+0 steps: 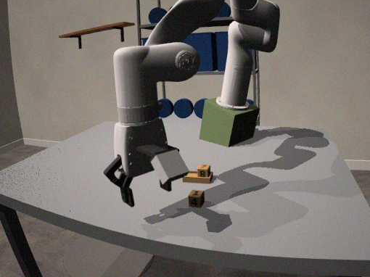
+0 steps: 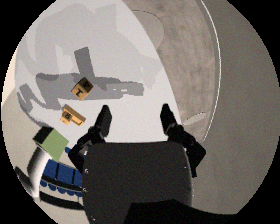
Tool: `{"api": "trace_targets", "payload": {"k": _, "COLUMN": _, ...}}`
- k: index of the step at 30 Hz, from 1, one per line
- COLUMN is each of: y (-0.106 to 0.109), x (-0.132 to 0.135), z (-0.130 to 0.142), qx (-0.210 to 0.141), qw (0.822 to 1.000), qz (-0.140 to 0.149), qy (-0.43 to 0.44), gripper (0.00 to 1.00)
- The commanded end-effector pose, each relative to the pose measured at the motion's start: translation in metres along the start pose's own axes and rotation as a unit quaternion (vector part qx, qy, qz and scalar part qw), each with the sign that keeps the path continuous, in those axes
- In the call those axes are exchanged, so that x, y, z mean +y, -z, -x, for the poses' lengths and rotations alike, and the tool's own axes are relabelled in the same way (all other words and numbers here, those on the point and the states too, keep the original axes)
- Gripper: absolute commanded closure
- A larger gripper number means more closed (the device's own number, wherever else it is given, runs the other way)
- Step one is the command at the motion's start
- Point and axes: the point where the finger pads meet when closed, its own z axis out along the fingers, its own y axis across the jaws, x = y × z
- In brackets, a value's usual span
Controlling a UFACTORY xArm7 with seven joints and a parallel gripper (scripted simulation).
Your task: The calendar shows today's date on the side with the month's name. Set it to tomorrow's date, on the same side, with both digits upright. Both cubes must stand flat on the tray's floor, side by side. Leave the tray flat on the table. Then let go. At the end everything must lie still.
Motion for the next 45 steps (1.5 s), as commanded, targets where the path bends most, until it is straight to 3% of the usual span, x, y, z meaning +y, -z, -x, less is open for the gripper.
{"api": "trace_targets", "payload": {"k": 1, "y": -0.006, "x": 0.001, "z": 0.000, "qx": 0.000, "qw": 1.000, "qz": 0.002, "qy": 0.000, "gripper": 0.00}}
{"api": "trace_targets", "payload": {"k": 15, "y": -0.033, "x": 0.002, "z": 0.000, "qx": 0.000, "qw": 1.000, "qz": 0.002, "qy": 0.000, "gripper": 0.00}}
{"api": "trace_targets", "payload": {"k": 45, "y": -0.034, "x": 0.002, "z": 0.000, "qx": 0.000, "qw": 1.000, "qz": 0.002, "qy": 0.000, "gripper": 0.00}}
